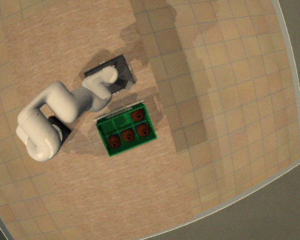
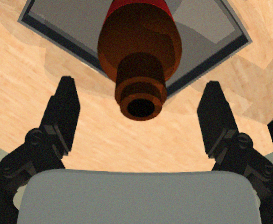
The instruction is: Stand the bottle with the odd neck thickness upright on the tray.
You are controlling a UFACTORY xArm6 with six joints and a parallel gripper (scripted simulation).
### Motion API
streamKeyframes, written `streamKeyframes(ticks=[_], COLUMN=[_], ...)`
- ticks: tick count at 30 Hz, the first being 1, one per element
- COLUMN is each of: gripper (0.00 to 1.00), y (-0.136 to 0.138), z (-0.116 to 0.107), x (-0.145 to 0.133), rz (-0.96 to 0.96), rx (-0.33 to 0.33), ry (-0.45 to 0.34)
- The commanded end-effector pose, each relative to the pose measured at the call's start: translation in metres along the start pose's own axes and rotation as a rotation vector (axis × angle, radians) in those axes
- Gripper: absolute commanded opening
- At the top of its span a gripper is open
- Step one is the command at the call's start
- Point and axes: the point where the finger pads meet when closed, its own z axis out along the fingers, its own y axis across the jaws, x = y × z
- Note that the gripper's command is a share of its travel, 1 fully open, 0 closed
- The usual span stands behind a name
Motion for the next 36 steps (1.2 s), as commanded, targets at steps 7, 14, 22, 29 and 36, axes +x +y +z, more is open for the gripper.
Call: streamKeyframes(ticks=[7,14,22,29,36], gripper=[1.0,1.0,1.0,1.0,1.0], y=[-0.001,-0.001,-0.001,-0.001,-0.001], z=[-0.001,-0.002,-0.007,-0.019,-0.033], x=[0.001,0.001,0.001,0.001,0.001], rz=[0.0,0.0,0.0,0.0,0.0], rx=[0.003,0.003,0.003,0.003,0.003], ry=[0.002,0.002,0.002,0.002,0.002])
